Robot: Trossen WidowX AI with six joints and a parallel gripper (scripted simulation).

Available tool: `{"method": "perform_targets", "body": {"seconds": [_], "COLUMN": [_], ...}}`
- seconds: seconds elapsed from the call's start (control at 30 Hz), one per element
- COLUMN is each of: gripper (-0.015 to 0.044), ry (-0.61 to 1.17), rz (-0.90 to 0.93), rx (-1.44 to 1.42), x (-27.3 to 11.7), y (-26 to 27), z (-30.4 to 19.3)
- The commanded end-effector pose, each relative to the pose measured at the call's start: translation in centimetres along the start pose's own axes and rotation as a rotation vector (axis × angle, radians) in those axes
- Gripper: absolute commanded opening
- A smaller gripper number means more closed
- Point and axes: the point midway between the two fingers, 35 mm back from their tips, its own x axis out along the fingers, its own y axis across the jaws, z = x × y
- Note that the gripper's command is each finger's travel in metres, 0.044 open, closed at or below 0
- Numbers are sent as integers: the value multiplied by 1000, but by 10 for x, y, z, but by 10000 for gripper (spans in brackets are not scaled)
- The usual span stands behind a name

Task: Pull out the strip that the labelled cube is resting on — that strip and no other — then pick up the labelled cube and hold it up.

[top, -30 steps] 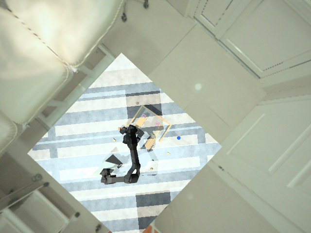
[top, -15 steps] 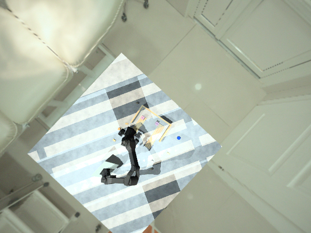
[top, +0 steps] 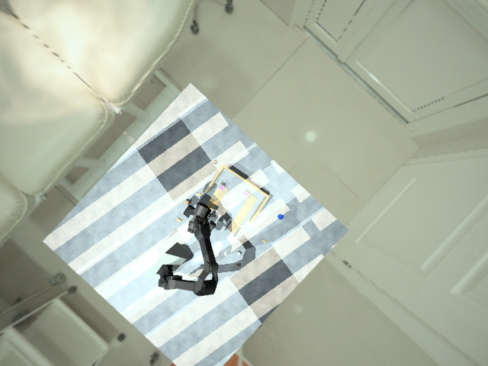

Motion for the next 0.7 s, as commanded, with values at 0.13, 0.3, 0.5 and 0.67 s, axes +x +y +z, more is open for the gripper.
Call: {"method": "perform_targets", "body": {"seconds": [0.13,0.3,0.5,0.67], "gripper": [0,0,0,0], "ry": [19,19,20,20], "rz": [-3,-3,-3,-3], "rx": [-9,-9,-10,-10], "x": [4,4,4,4], "y": [0,0,0,-1], "z": [-21,-28,-37,-44]}}
